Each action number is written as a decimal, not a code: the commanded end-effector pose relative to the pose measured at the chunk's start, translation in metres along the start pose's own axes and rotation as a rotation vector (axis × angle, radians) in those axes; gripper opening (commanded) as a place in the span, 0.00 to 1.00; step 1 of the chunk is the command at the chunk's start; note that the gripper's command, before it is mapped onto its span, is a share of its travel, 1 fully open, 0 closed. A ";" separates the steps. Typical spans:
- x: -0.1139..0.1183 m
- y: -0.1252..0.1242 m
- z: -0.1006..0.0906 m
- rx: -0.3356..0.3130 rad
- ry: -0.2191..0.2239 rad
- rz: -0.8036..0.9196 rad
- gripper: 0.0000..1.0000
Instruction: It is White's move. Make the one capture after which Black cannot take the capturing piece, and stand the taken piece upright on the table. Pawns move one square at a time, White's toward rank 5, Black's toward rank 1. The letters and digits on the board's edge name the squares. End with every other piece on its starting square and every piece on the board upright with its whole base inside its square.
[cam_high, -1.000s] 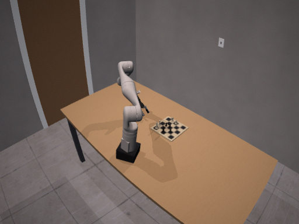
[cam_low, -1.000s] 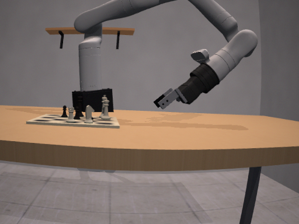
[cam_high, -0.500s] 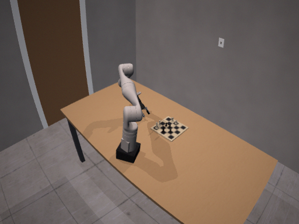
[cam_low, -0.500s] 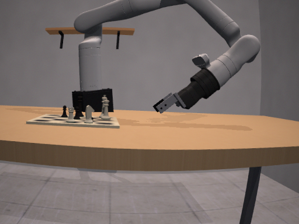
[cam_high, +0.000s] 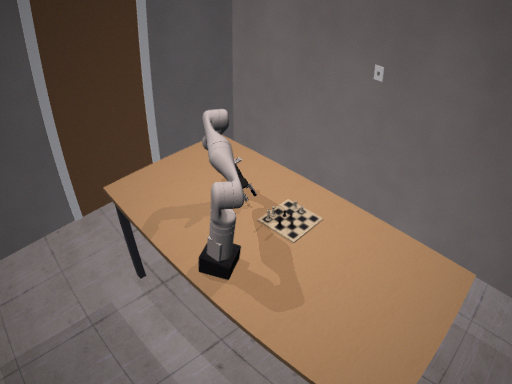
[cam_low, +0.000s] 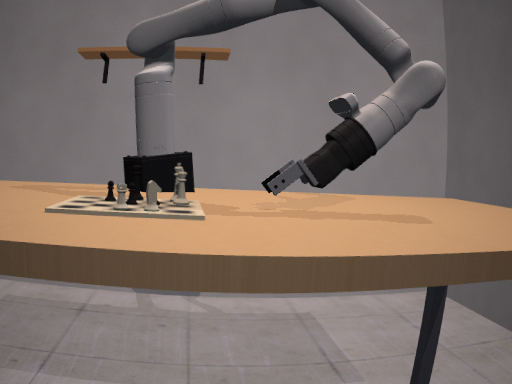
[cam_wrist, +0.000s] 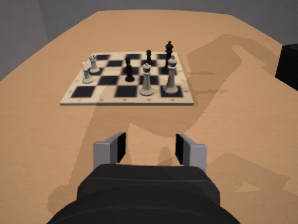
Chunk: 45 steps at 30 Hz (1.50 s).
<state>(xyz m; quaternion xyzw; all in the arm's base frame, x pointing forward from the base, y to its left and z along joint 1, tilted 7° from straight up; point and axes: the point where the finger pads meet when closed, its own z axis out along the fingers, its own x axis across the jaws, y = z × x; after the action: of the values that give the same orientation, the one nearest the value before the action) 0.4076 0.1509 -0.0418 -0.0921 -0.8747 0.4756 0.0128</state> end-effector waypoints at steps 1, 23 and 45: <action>0.000 0.000 -0.001 -0.001 -0.001 0.001 1.00; 0.000 0.000 -0.001 -0.001 -0.001 0.001 1.00; -0.001 -0.023 -0.020 -0.001 -0.001 0.001 1.00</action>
<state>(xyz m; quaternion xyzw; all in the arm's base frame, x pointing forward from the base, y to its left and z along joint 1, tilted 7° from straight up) 0.4045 0.1502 -0.0256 -0.0905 -0.8722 0.4804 0.0169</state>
